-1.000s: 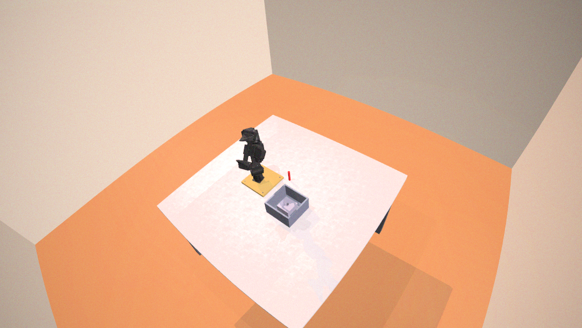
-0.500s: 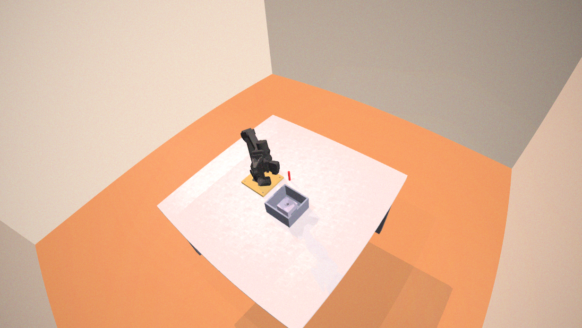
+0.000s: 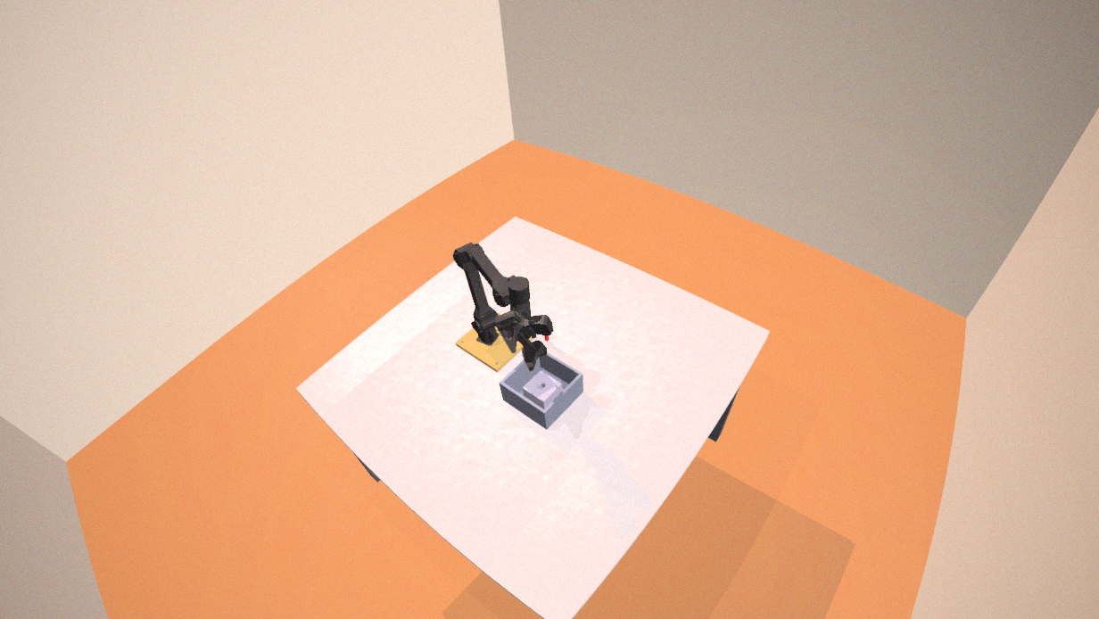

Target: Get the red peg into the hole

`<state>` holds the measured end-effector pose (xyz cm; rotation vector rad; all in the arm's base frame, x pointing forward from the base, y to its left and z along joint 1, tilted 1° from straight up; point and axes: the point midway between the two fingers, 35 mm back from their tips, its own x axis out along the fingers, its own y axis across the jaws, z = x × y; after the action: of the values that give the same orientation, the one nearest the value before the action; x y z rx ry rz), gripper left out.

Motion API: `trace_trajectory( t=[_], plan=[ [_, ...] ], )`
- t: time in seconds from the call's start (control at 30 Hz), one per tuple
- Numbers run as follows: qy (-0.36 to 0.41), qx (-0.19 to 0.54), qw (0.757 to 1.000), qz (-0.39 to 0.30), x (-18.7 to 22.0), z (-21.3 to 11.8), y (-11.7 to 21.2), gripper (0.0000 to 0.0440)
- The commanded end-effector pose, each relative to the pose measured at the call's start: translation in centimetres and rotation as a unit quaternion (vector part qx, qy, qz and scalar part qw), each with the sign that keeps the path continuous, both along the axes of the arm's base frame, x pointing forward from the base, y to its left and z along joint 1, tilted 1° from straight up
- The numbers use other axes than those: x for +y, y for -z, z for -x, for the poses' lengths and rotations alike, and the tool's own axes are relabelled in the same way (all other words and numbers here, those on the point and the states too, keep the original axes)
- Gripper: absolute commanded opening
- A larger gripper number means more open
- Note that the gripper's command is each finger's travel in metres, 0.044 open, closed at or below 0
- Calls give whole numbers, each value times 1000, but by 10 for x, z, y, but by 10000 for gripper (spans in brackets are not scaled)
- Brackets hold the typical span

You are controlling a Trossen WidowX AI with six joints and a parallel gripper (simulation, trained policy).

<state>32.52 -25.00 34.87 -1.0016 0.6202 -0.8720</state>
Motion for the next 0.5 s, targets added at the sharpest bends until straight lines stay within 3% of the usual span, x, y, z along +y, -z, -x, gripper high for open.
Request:
trace_trajectory(
  t=[0.0,0.47],
  plan=[
    [-18,-3,998,-52,14,-11,22,440],
    [-47,-17,958,-282,102,-32,95,440]
  ],
)
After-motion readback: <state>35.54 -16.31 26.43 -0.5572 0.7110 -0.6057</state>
